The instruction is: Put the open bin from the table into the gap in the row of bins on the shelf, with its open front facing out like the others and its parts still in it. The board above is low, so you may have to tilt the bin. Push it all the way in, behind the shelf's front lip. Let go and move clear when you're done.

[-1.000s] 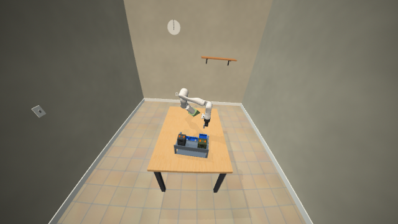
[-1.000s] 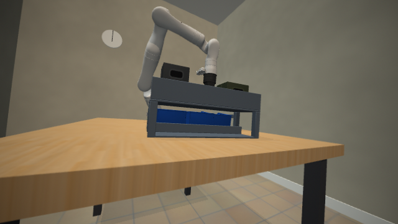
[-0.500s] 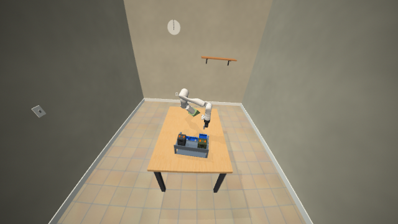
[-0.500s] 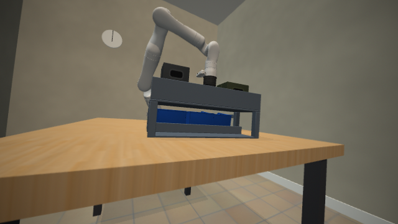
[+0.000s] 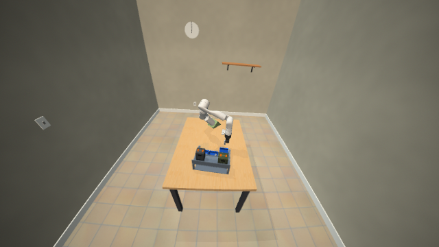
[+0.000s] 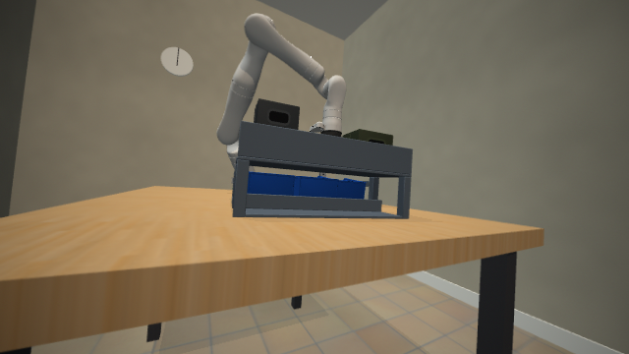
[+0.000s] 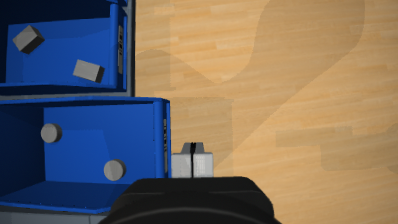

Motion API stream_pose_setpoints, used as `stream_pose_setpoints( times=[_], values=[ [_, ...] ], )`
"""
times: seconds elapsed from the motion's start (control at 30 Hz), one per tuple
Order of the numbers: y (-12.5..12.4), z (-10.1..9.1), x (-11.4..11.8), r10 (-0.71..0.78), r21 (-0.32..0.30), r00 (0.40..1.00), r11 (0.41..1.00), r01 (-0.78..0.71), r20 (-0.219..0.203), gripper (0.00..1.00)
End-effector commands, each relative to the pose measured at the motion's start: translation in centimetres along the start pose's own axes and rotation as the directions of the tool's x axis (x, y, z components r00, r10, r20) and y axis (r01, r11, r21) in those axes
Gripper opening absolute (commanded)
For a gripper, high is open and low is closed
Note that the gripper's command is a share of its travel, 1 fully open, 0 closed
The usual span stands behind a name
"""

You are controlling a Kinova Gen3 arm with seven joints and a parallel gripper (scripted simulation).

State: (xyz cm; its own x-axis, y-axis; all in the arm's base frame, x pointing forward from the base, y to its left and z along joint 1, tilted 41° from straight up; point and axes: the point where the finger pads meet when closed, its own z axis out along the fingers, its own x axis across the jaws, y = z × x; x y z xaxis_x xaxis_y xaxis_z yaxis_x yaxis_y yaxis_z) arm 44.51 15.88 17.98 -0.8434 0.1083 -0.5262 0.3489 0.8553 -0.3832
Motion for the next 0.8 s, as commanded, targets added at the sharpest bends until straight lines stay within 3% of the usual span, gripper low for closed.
stream_pose_setpoints(
  times=[0.0, 0.33, 0.77],
  values=[
    [-0.2, 1.1, 0.1, -0.001, 0.009, 1.0, 1.0, 0.001, -0.004, 0.0],
    [-0.3, 4.1, 0.1, -0.001, 0.009, 1.0, 1.0, 0.001, -0.004, 0.0],
    [-0.3, 5.7, 0.1, -0.001, 0.009, 1.0, 1.0, 0.001, -0.004, 0.0]
  ],
)
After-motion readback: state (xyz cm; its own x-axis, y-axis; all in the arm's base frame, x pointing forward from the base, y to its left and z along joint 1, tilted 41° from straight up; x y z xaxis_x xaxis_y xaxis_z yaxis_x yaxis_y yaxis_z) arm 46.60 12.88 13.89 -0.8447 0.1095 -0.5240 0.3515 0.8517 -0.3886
